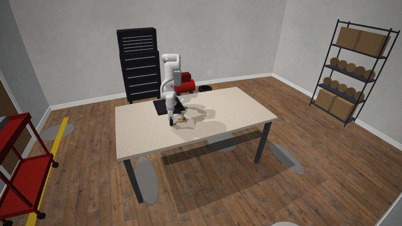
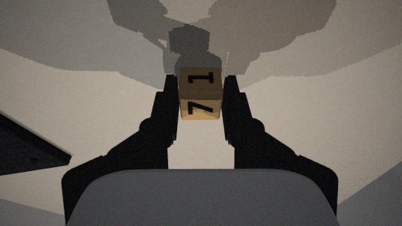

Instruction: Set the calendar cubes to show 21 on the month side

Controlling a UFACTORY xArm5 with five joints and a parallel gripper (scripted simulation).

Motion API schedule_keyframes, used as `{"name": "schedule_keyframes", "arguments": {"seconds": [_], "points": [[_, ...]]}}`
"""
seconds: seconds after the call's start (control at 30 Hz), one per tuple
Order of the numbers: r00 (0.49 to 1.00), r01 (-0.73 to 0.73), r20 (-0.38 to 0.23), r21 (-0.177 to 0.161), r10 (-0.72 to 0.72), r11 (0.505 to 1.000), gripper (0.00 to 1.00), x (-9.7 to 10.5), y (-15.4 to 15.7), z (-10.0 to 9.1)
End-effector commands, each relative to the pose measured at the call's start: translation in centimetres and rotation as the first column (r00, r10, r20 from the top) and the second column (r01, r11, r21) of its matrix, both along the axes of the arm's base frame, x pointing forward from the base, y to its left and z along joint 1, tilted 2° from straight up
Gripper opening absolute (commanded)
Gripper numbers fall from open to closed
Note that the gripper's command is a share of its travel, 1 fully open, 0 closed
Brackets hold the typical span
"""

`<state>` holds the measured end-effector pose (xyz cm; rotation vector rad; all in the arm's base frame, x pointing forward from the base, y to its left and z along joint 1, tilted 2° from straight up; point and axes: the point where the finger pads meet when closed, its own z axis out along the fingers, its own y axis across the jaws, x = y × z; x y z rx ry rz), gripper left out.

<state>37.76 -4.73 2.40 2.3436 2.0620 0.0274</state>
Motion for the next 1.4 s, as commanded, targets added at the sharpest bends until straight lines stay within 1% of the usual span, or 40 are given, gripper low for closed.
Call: {"name": "schedule_keyframes", "arguments": {"seconds": [0.0, 0.07, 0.1, 0.17, 0.2, 0.6, 0.7, 0.83, 1.07, 1.13, 1.27, 1.37], "points": [[1.000, 0.000, 0.003, 0.000, 0.000, 1.000, 0.39, 0.1, 0.0, 0.1], [1.000, 0.000, 0.003, 0.000, 0.000, 1.000, 0.39, 0.1, 0.0, 0.1], [1.000, 0.000, 0.003, 0.000, 0.000, 1.000, 0.43, 0.1, 0.0, 0.1], [1.000, 0.000, 0.003, 0.000, 0.000, 1.000, 0.43, 0.1, 0.0, 0.1], [1.000, 0.000, 0.003, 0.000, 0.000, 1.000, 0.47, 0.1, 0.0, 0.1], [1.000, 0.000, 0.003, 0.000, 0.000, 1.000, 0.47, 0.1, 0.0, 0.1], [1.000, 0.000, 0.003, 0.000, 0.000, 1.000, 0.47, 0.1, 0.0, 0.4], [1.000, 0.000, 0.003, 0.000, 0.000, 1.000, 0.47, 0.1, 0.0, 1.6], [1.000, 0.000, 0.003, 0.000, 0.000, 1.000, 0.47, 0.0, 0.0, 5.1], [1.000, 0.000, 0.003, 0.000, 0.000, 1.000, 0.47, 0.0, 0.0, 5.1], [1.000, 0.000, 0.003, 0.000, 0.000, 1.000, 0.47, -0.1, 0.0, 7.1], [1.000, 0.000, 0.003, 0.000, 0.000, 1.000, 0.47, -0.1, 0.0, 8.2]]}}
